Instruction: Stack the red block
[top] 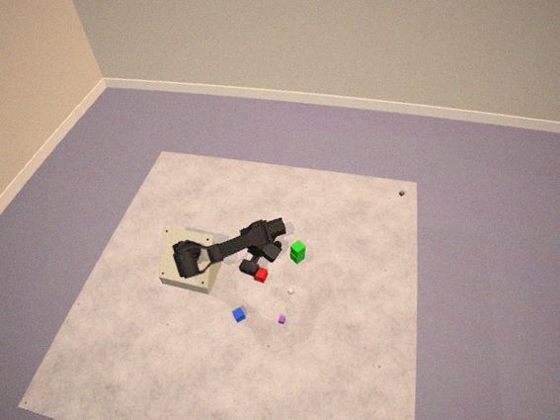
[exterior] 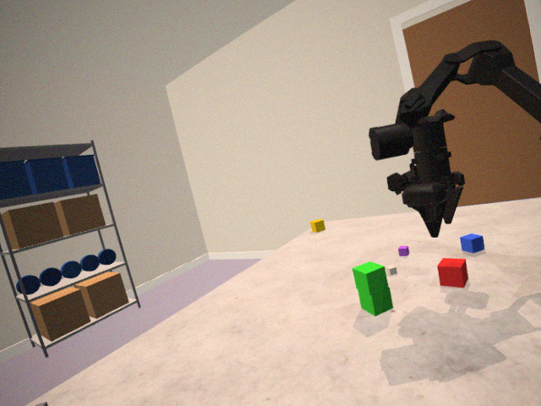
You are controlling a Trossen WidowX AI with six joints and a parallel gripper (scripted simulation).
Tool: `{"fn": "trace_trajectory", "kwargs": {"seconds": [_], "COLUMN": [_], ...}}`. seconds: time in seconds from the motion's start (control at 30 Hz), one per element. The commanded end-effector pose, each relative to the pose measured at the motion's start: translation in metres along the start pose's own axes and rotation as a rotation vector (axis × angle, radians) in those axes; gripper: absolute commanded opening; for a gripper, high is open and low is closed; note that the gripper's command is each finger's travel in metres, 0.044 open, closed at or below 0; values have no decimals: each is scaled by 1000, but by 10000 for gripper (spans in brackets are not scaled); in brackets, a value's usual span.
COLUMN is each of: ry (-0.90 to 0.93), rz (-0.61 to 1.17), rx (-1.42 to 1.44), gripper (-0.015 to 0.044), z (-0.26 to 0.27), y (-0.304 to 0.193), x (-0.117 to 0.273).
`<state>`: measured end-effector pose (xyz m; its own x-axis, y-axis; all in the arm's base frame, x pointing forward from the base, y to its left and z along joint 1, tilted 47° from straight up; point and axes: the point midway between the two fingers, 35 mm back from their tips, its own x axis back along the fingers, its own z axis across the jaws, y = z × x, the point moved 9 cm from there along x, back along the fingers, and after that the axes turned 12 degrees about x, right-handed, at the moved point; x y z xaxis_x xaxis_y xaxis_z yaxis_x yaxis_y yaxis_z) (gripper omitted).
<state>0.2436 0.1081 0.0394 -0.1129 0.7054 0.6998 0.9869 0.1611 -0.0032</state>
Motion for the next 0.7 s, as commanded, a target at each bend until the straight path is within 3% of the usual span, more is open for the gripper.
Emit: {"fn": "trace_trajectory", "kwargs": {"seconds": [0.0,0.13,0.67], "ry": [-13,-16,-15], "rz": [19,19,19], "rx": [14,14,14], "gripper": [440,440,440], "z": [1,1,2], "y": [-3,-5,-5], "x": [-26,-49,-66]}}
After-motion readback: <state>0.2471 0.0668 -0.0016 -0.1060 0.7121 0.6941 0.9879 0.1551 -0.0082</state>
